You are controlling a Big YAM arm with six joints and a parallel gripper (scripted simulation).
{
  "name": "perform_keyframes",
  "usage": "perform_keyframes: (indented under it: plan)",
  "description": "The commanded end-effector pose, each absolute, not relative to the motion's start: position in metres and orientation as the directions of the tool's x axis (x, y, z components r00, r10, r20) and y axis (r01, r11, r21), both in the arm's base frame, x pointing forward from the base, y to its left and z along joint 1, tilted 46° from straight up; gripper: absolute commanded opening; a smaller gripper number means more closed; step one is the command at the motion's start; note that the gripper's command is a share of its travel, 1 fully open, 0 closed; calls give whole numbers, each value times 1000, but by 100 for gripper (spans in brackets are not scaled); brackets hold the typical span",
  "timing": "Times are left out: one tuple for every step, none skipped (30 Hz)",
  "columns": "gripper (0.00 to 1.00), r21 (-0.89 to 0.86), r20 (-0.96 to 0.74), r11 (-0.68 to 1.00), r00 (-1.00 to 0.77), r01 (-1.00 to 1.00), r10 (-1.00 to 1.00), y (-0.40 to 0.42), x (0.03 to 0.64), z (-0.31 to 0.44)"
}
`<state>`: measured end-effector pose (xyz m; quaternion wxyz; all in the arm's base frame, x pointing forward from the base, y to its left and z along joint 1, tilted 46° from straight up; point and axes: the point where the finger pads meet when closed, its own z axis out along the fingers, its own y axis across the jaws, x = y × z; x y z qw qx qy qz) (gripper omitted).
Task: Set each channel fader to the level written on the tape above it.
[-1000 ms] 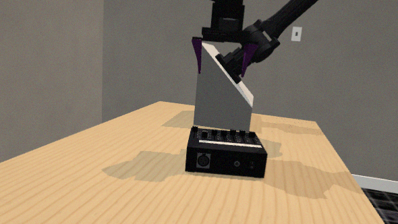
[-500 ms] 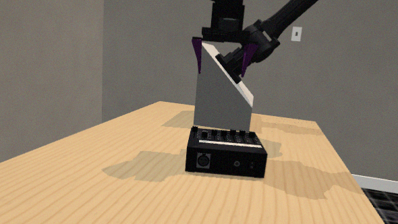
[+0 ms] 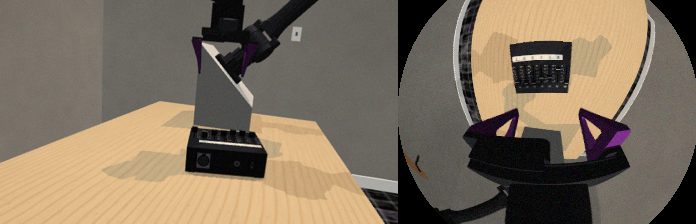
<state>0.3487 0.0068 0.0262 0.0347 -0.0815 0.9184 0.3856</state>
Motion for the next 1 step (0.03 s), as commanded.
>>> perform_keyframes:
  plan:
    - [100,697,-143,694,-983,-182,-114,0,355,32]
